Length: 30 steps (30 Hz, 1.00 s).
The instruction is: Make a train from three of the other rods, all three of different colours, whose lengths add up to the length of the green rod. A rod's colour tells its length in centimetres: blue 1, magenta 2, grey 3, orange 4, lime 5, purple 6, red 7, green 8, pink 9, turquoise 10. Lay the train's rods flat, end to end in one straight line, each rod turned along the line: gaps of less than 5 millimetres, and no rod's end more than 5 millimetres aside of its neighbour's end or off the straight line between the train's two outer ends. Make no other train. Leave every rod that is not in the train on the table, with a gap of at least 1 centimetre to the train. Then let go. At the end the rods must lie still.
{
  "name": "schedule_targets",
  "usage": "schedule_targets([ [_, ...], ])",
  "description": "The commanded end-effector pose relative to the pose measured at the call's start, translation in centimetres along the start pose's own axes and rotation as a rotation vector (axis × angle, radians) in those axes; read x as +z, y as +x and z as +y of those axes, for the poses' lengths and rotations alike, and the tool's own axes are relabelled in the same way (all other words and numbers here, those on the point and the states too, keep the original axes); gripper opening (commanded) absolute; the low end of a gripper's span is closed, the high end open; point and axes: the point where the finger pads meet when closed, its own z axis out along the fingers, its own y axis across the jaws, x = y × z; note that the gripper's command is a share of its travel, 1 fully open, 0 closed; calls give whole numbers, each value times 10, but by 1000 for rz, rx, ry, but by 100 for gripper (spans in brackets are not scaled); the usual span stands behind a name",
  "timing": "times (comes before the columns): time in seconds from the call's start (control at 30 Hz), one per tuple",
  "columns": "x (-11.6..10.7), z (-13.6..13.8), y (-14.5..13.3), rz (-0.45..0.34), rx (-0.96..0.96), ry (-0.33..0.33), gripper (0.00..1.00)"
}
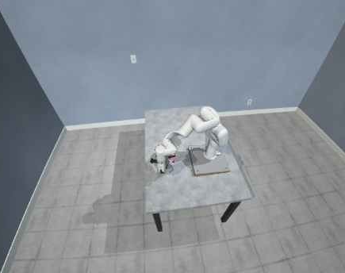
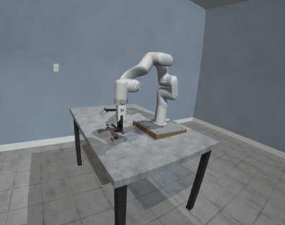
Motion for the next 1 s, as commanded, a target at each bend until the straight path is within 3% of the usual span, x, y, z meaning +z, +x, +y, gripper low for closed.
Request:
schedule_targets([
  [0.0, -5, 41, 7, 5, 72, 4, 4],
  [0.07, -5, 41, 7, 5, 72, 4, 4],
  [0.1, -5, 65, 8, 5, 115, 4, 4],
  [0.57, -3, 166, -4, 4, 303, 4, 4],
  [0.63, -3, 166, -4, 4, 303, 4, 4],
  [0.7, -1, 185, -10, 4, 340, 4, 4],
  [0.97, -1, 185, -10, 4, 342, 4, 4],
])
